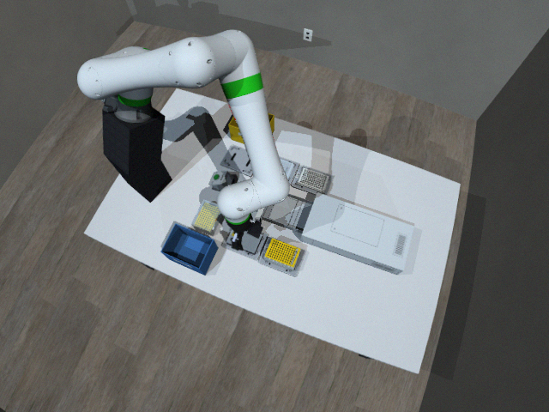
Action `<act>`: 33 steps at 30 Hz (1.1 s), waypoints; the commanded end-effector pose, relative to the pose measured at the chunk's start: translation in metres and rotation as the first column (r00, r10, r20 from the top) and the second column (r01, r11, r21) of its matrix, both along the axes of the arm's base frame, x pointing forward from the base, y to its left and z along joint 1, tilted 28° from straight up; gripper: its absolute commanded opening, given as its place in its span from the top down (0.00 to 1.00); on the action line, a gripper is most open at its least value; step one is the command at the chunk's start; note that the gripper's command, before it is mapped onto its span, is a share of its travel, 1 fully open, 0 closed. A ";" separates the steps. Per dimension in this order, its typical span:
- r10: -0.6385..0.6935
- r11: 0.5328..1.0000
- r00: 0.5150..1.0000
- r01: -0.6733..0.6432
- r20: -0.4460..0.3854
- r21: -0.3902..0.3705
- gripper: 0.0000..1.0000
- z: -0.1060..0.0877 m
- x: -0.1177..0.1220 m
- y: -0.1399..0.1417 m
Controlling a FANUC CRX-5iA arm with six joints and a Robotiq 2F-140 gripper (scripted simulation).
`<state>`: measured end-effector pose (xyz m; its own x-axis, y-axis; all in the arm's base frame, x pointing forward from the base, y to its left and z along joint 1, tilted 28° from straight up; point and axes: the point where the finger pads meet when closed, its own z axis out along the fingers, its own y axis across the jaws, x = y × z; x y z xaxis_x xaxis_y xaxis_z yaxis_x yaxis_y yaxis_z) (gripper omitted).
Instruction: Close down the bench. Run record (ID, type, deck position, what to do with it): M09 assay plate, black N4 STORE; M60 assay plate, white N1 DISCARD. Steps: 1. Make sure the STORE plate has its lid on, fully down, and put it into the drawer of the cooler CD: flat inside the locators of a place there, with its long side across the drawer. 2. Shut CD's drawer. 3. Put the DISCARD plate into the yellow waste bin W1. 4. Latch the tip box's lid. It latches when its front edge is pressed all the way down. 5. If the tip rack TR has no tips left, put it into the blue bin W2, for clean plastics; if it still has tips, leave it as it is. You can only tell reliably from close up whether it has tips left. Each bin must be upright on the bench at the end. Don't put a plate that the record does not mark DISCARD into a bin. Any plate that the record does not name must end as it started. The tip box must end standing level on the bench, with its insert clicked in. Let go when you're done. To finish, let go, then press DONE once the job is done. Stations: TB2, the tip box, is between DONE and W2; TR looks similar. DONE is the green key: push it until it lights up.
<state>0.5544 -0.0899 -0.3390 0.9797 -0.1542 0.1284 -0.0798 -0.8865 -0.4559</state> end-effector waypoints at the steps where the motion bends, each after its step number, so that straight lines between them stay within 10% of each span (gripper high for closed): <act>1: 0.000 1.000 1.000 0.000 0.001 -0.001 0.90 0.001 0.001 -0.001; 33: 0.000 1.000 1.000 0.000 0.001 -0.001 0.90 -0.002 0.001 0.000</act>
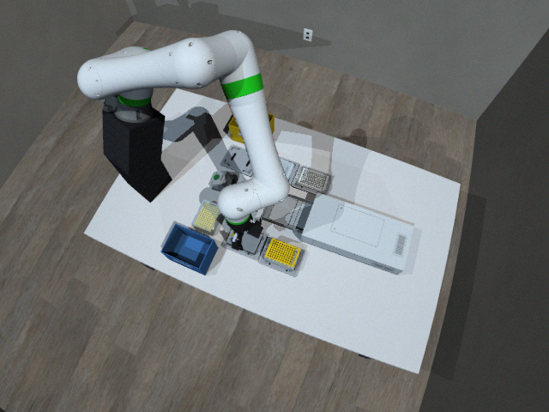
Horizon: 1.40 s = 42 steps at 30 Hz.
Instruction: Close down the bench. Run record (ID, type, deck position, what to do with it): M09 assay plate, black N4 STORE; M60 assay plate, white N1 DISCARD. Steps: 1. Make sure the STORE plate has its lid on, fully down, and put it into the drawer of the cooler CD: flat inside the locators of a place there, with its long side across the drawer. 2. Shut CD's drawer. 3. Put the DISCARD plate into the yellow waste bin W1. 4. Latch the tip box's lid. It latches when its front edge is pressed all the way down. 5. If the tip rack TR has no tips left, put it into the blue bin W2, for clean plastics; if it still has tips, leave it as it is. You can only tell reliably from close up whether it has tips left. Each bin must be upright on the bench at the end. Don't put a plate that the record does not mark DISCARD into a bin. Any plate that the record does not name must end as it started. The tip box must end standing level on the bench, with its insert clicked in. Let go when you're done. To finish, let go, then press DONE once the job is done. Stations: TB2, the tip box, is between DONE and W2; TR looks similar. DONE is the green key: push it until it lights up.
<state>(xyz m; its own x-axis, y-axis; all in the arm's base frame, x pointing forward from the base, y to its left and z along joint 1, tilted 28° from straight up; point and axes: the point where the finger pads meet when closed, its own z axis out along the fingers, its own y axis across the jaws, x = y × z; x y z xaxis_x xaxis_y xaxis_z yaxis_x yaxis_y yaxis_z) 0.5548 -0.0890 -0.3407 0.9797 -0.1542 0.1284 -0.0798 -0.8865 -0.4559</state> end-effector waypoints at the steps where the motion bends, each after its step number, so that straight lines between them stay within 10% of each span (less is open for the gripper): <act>1: 0.000 1.000 1.000 0.000 0.001 -0.001 0.90 0.000 0.001 0.000; 23: 0.000 1.000 1.000 0.000 0.001 -0.001 0.90 -0.004 0.002 0.001; 24: 0.000 1.000 1.000 0.000 0.001 -0.001 0.30 -0.004 0.002 0.001; 42: 0.000 1.000 1.000 0.000 0.001 -0.001 0.30 -0.004 0.002 0.001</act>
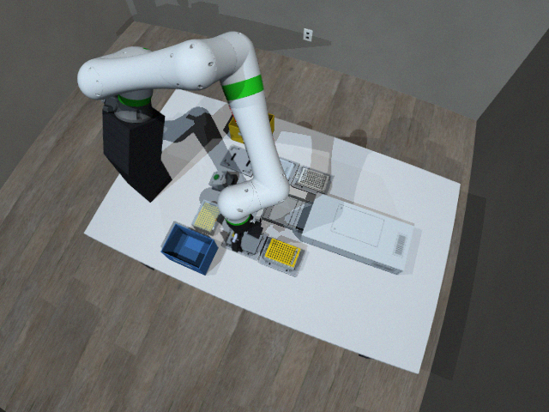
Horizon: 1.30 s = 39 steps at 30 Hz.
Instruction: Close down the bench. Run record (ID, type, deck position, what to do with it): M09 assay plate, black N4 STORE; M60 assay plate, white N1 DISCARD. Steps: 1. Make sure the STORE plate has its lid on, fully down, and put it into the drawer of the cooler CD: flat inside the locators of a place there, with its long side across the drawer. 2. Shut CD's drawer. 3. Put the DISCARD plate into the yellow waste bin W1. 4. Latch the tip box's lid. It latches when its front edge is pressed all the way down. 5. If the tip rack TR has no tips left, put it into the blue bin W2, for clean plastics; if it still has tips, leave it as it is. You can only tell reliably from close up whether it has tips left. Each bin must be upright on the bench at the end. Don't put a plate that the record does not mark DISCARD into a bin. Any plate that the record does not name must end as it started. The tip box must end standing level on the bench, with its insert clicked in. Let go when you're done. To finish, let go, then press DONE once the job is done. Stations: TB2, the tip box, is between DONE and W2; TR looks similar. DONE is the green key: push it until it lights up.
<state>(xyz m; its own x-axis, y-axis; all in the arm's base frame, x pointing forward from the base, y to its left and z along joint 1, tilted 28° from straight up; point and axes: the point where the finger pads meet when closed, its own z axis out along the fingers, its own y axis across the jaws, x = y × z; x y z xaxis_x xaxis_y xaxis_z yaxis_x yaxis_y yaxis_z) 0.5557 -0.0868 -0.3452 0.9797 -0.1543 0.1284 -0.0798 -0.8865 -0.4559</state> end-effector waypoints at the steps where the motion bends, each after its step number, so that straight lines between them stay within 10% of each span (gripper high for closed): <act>1: 0.000 1.000 1.000 0.000 0.001 -0.001 0.30 0.001 0.001 -0.001; 39: 0.000 1.000 1.000 0.000 0.001 -0.001 0.30 0.032 -0.006 -0.017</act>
<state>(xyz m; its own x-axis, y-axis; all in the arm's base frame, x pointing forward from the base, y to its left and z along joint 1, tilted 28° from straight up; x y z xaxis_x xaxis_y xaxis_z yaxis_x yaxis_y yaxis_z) 0.5497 -0.1010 -0.3167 0.9797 -0.1542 0.1284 -0.0798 -0.8865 -0.4559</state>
